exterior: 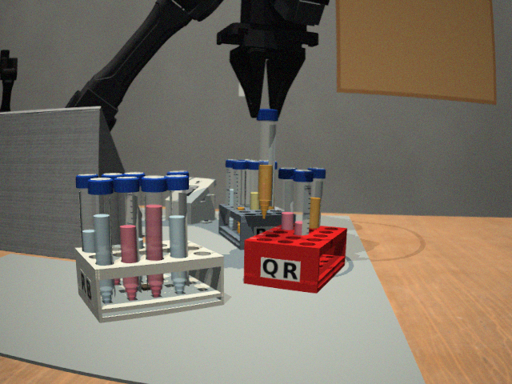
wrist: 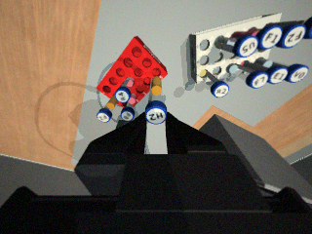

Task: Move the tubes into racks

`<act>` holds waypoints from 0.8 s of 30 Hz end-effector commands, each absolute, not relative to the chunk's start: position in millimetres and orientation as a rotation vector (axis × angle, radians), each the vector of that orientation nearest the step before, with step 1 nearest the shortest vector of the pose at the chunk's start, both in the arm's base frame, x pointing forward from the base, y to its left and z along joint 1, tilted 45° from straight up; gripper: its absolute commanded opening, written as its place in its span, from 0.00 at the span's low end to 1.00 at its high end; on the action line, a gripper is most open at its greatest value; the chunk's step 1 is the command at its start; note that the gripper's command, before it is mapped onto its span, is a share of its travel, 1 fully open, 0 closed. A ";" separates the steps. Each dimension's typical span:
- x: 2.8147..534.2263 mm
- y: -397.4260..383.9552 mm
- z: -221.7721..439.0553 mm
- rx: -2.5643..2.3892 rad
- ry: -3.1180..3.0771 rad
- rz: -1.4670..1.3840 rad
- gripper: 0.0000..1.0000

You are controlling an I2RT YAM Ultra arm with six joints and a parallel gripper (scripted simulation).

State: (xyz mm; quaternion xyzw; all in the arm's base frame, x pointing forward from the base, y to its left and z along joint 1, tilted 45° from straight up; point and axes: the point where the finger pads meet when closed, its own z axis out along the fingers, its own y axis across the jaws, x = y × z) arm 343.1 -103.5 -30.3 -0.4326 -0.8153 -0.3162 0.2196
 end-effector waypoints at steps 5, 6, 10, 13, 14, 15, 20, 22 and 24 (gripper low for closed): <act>350.1 -106.6 -22.6 -1.217 -2.290 -0.891 0.00; 349.9 -105.9 -23.1 -1.216 -2.288 -0.892 0.00; 346.6 -106.4 -25.5 -1.224 -2.276 -0.891 0.00; 349.0 -105.8 -25.8 -1.220 -2.284 -0.892 0.00; 347.2 -104.0 -27.1 -1.218 -2.276 -0.890 0.00; 347.2 -104.0 -27.1 -1.218 -2.276 -0.890 0.00; 347.6 -103.4 -27.6 -1.218 -2.279 -0.891 0.00; 349.5 -103.5 -27.4 -1.218 -2.285 -0.893 0.00; 346.4 -101.9 -29.6 -1.219 -2.272 -0.892 0.00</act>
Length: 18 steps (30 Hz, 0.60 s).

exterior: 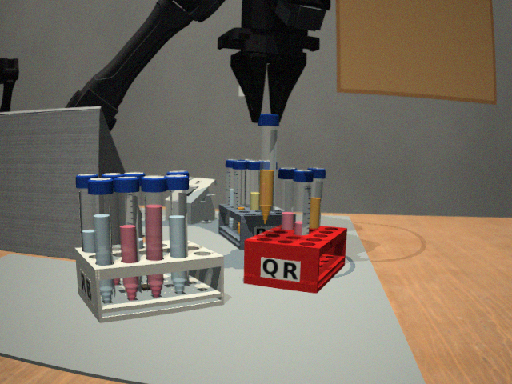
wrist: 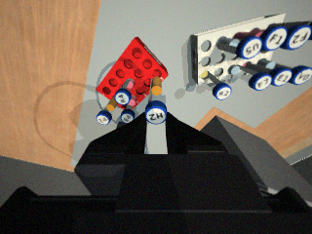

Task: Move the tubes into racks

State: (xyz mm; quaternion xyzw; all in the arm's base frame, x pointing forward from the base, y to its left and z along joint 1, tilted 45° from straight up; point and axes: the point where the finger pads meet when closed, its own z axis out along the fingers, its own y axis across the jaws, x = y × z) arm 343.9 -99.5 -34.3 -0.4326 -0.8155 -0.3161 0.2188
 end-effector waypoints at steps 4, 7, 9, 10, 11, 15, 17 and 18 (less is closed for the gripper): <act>351.9 -105.2 -28.6 -1.220 -2.295 -0.892 0.00; 346.4 -99.5 -31.9 -1.215 -2.272 -0.889 0.00; 346.4 -99.5 -31.9 -1.215 -2.272 -0.889 0.00; 354.9 -108.1 -28.0 -1.227 -2.308 -0.897 0.00; 354.5 -107.5 -29.2 -1.227 -2.304 -0.897 0.00; 346.0 -98.9 -33.6 -1.219 -2.269 -0.892 0.00; 347.4 -98.7 -32.6 -1.217 -2.278 -0.890 0.00; 349.4 -99.5 -31.9 -1.217 -2.285 -0.892 0.00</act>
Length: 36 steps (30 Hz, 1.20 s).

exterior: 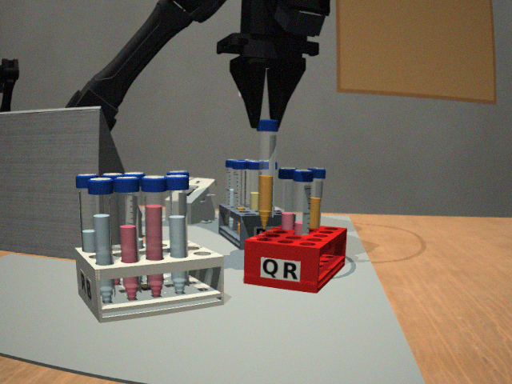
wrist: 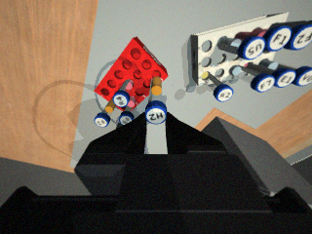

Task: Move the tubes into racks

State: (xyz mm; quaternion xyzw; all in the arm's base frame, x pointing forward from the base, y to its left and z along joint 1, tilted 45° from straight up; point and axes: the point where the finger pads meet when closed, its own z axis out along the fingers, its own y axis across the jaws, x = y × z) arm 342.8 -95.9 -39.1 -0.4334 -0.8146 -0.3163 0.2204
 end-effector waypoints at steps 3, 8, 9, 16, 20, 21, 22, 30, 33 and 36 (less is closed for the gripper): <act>346.1 -98.0 -33.9 -1.221 -2.271 -0.893 0.00; 350.3 -100.4 -32.9 -1.221 -2.291 -0.892 0.00; 350.1 -99.6 -33.6 -1.217 -2.291 -0.892 0.00; 347.0 -97.1 -35.9 -1.224 -2.276 -0.894 0.00; 350.6 -96.7 -35.6 -1.218 -2.291 -0.893 0.00; 349.0 -95.3 -36.5 -1.218 -2.285 -0.893 0.00; 346.5 -93.6 -37.7 -1.218 -2.275 -0.891 0.00; 350.8 -94.6 -38.6 -1.217 -2.290 -0.893 0.00; 345.3 -91.5 -40.1 -1.219 -2.271 -0.891 0.00; 346.8 -92.3 -40.5 -1.221 -2.277 -0.893 0.00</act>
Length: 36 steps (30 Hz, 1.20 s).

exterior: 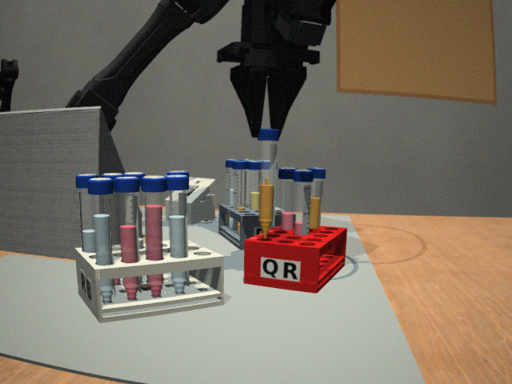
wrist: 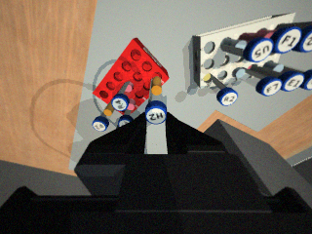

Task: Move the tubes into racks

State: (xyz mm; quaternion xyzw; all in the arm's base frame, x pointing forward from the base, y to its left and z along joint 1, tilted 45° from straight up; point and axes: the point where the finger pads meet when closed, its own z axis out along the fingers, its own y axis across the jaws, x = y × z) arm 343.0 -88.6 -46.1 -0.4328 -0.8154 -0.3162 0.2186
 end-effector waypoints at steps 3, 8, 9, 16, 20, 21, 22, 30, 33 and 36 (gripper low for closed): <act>348.3 -91.1 -40.4 -1.216 -2.285 -0.891 0.00; 345.4 -91.5 -42.4 -1.223 -2.273 -0.892 0.00; 344.3 -90.5 -42.8 -1.223 -2.270 -0.891 0.00; 343.9 -86.9 -46.2 -1.220 -2.268 -0.890 0.00; 346.5 -86.5 -47.6 -1.217 -2.277 -0.892 0.00; 343.4 -83.7 -49.4 -1.214 -2.265 -0.890 0.00; 343.4 -83.7 -49.4 -1.214 -2.265 -0.890 0.00; 348.2 -85.0 -49.8 -1.217 -2.286 -0.893 0.00; 342.0 -81.9 -53.3 -1.220 -2.263 -0.891 0.00; 346.2 -83.7 -52.4 -1.220 -2.281 -0.891 0.00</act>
